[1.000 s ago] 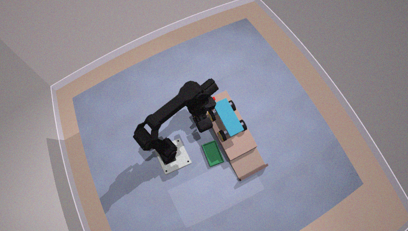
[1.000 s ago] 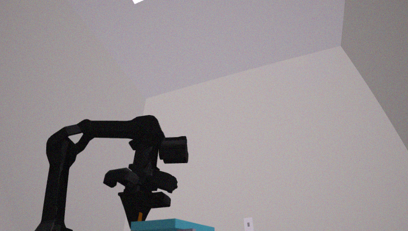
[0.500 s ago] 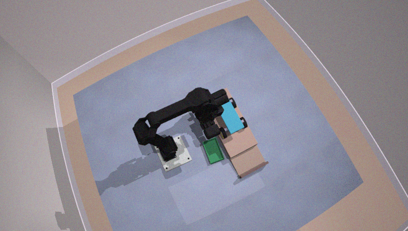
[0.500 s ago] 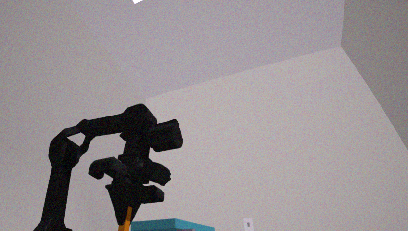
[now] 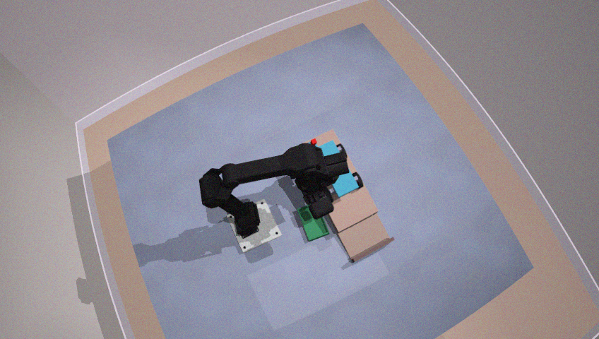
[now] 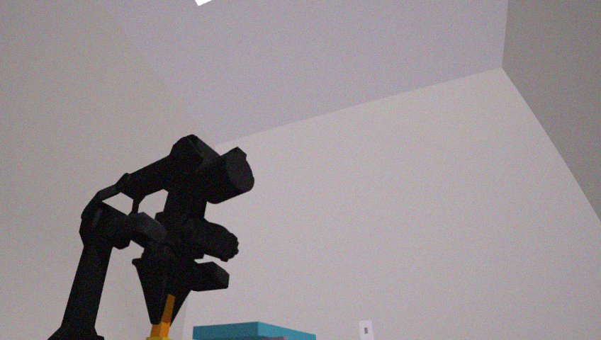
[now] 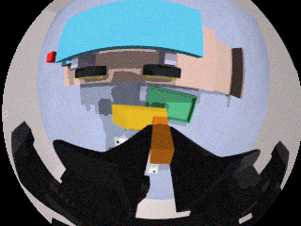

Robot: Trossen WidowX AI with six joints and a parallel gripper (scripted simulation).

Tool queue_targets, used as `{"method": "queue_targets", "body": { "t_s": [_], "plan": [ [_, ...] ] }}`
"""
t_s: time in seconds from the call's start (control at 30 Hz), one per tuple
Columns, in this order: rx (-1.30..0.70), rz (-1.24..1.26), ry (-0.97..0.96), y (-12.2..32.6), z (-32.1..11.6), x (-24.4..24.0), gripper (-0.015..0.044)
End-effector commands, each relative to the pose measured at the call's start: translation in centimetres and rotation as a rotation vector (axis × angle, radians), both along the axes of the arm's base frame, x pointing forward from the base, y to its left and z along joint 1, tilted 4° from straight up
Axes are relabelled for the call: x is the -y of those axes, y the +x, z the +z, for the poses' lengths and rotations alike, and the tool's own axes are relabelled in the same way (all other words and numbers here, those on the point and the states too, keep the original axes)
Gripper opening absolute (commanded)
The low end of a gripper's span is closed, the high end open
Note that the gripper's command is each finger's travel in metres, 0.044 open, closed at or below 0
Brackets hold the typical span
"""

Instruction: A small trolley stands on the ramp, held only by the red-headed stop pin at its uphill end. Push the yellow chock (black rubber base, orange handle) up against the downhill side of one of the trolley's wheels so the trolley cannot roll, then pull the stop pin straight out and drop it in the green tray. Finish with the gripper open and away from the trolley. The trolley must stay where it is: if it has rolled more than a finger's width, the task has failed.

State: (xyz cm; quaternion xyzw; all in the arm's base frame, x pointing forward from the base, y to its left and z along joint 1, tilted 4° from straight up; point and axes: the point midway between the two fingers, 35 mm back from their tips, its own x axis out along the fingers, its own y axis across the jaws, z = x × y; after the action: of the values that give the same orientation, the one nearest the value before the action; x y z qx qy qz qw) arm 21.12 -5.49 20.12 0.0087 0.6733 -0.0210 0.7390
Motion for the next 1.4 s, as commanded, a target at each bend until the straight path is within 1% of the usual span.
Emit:
{"method": "queue_targets", "body": {
  "t_s": [0.0, 0.8, 0.87, 1.07, 1.2, 1.37],
  "plan": [
    [0.004, 0.004, 0.003, 0.4, 0.0, 1.5, 0.0],
    [0.005, 0.004, -0.007, 2.0, 0.0, 10.7, 0.0],
    [0.004, 0.005, -0.003, 2.0, 0.0, 10.9, 0.0],
    [0.008, 0.015, 0.097, 2.0, 0.0, 11.4, 0.0],
    [0.008, 0.015, 0.101, 2.1, 0.0, 11.4, 0.0],
    [0.01, 0.015, 0.101, 3.5, -0.2, 11.6, 0.0]
  ]
}}
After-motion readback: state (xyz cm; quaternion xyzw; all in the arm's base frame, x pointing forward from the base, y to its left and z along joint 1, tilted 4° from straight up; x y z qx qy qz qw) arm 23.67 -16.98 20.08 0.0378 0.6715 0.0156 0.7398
